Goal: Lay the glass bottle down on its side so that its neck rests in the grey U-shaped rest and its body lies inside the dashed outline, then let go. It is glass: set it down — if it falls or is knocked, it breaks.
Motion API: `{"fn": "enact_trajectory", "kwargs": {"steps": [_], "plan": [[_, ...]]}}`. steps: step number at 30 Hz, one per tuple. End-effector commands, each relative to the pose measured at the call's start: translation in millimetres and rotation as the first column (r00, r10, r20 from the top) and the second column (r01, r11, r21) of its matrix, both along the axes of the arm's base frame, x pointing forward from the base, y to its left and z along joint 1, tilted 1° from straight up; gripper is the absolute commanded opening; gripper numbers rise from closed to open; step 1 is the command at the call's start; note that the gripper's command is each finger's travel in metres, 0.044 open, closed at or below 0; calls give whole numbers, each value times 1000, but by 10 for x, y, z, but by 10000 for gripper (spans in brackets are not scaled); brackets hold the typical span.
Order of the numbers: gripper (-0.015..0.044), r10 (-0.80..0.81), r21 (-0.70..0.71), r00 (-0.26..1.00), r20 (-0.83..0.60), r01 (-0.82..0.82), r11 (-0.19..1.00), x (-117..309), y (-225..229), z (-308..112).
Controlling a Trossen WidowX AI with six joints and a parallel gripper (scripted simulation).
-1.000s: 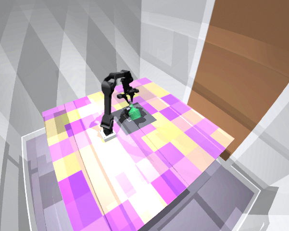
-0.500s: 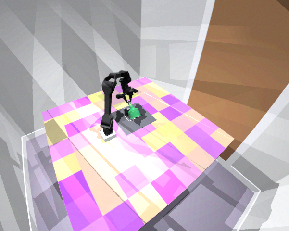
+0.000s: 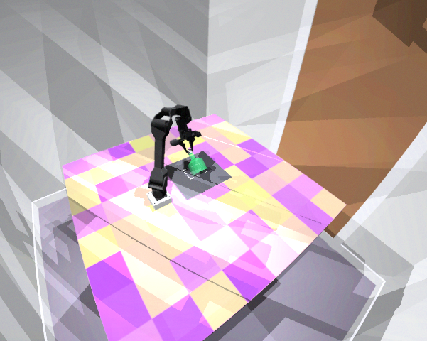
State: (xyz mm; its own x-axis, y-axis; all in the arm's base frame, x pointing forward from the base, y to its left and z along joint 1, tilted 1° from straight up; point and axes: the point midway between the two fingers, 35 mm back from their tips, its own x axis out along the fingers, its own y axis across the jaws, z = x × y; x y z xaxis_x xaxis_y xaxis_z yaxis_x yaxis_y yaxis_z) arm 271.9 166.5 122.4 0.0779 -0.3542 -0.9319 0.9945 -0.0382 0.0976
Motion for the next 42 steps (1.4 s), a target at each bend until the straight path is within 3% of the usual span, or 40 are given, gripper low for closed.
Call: {"fn": "enact_trajectory", "kwargs": {"steps": [1, 42], "plan": [[127, -2, 2, 1000, -2, 2, 1000, 9, 54, -61], [127, 19, 2, 1000, 12, -19, 1000, 8, 285, -308]]}}
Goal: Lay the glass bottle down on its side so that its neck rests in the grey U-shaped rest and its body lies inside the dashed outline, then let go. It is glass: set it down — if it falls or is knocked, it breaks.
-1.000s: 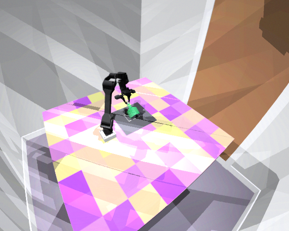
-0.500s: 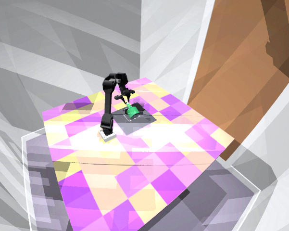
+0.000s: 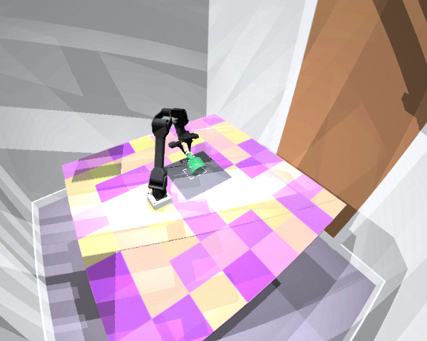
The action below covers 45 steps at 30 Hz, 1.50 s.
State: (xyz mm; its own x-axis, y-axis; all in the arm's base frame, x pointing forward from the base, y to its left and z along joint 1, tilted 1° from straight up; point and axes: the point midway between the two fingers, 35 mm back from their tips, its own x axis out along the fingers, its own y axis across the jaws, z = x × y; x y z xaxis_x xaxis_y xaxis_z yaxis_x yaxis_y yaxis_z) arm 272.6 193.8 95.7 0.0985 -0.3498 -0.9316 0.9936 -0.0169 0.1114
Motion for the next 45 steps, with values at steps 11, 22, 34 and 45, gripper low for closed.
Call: {"fn": "enact_trajectory", "kwargs": {"steps": [11, 22, 34, 45], "plan": [[127, 2, 1, 1000, 2, -2, 1000, 2, 53, -101], [127, 7, 4, 1000, 5, -7, 1000, 2, 91, -162], [127, 12, 7, 1000, 9, -12, 1000, 3, 129, -231], [127, 16, 12, 1000, 12, -16, 1000, 2, 137, -262]]}}
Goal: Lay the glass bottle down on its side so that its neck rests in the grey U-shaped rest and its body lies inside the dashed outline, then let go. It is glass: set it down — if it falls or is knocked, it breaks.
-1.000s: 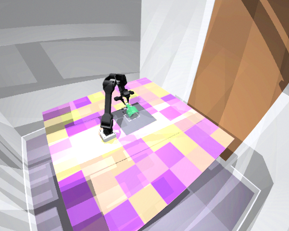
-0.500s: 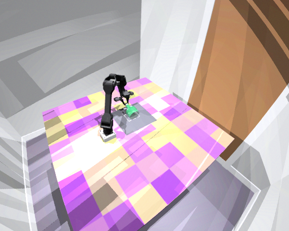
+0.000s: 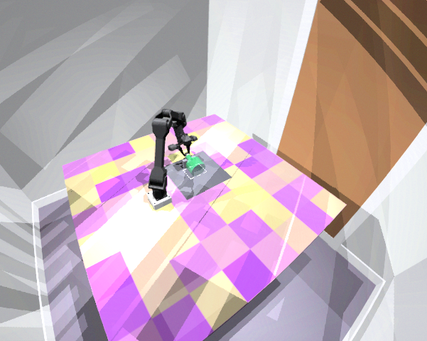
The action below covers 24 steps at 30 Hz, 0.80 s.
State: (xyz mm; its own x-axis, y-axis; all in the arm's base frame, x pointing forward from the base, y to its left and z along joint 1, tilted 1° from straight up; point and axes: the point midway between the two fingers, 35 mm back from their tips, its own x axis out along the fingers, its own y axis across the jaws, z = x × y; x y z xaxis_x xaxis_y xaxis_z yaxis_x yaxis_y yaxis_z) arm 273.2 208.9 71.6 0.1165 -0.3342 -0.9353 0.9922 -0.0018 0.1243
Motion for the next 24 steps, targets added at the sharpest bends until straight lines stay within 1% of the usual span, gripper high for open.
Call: {"fn": "enact_trajectory", "kwargs": {"steps": [1, 24], "plan": [[127, -1, -2, 1000, -1, 1, 1000, -5, -13, -23], [127, 0, 14, 1000, 8, 0, 1000, -7, -18, -61]]}}
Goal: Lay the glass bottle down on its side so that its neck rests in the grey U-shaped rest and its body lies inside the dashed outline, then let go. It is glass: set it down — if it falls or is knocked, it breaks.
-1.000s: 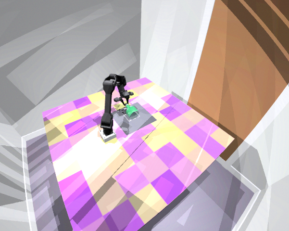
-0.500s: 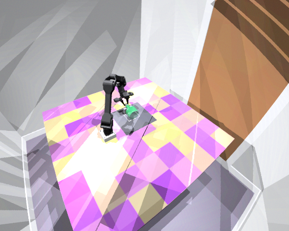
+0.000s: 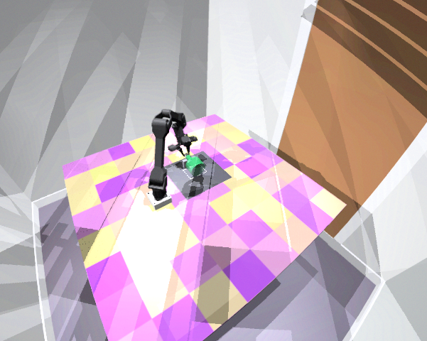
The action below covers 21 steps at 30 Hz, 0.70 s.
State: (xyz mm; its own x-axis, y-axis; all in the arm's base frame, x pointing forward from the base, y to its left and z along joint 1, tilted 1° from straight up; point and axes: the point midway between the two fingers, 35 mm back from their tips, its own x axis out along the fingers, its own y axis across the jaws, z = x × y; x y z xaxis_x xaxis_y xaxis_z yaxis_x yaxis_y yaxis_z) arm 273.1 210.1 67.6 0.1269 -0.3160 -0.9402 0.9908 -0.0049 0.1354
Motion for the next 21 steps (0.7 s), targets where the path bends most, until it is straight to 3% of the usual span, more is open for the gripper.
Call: {"fn": "enact_trajectory", "kwargs": {"steps": [1, 21], "plan": [[127, 0, -5, 1000, -3, 0, 1000, -6, -31, -23], [127, 0, 17, 1000, 11, 0, 1000, -8, -37, -54]]}}
